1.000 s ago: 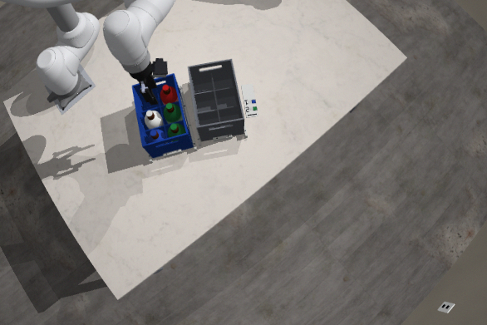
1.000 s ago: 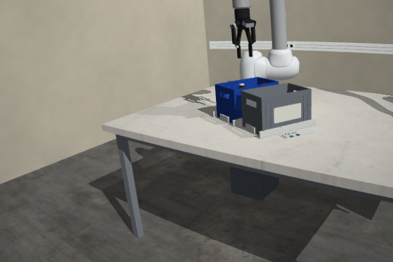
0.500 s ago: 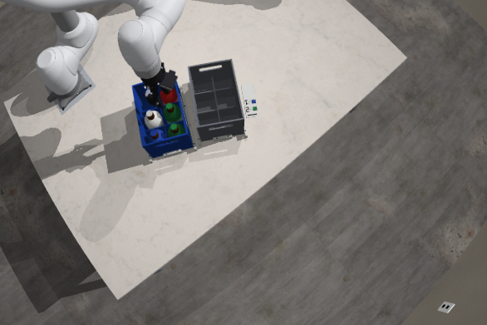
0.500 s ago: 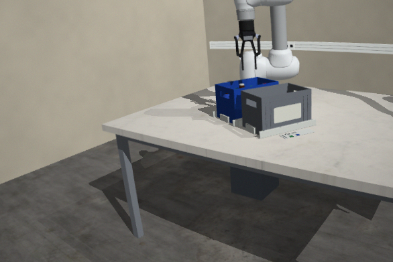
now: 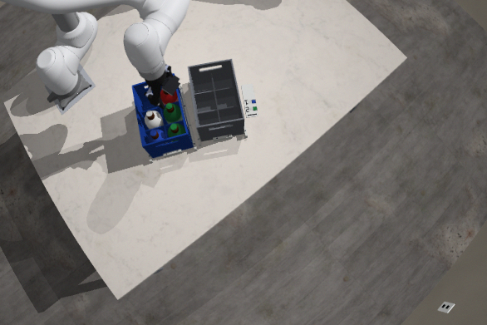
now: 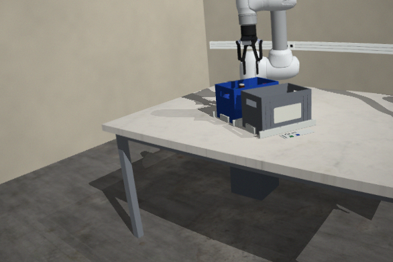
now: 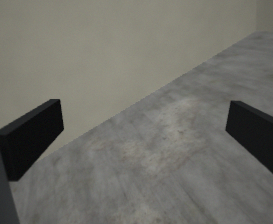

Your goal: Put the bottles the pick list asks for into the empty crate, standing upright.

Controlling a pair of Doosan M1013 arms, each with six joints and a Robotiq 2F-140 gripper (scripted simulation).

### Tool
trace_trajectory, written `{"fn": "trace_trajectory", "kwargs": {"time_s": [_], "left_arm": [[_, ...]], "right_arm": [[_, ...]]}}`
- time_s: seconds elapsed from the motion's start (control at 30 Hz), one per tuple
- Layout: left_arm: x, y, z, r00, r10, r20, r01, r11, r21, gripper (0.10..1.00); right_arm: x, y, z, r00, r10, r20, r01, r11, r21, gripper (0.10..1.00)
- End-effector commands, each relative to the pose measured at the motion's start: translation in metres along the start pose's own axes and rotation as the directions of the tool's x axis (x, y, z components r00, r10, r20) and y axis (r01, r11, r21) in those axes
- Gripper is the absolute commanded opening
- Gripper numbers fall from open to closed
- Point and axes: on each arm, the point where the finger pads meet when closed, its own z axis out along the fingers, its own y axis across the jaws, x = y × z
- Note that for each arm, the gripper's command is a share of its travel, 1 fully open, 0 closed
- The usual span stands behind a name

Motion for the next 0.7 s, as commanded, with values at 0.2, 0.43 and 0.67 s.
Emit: {"fn": "trace_trajectory", "kwargs": {"time_s": [0.2,0.43,0.67], "left_arm": [[0.001,0.000,0.000,1.000,0.000,-0.001,0.000,1.000,0.000,1.000],[0.001,0.000,0.000,1.000,0.000,-0.001,0.000,1.000,0.000,1.000],[0.001,0.000,0.000,1.000,0.000,-0.001,0.000,1.000,0.000,1.000]], "right_arm": [[0.000,0.000,0.009,1.000,0.001,-0.001,-0.001,1.000,0.000,0.442],[0.000,0.000,0.015,1.000,0.001,-0.001,-0.001,1.000,0.000,0.442],[0.000,0.000,0.025,1.000,0.001,-0.001,-0.001,1.000,0.000,0.442]]}}
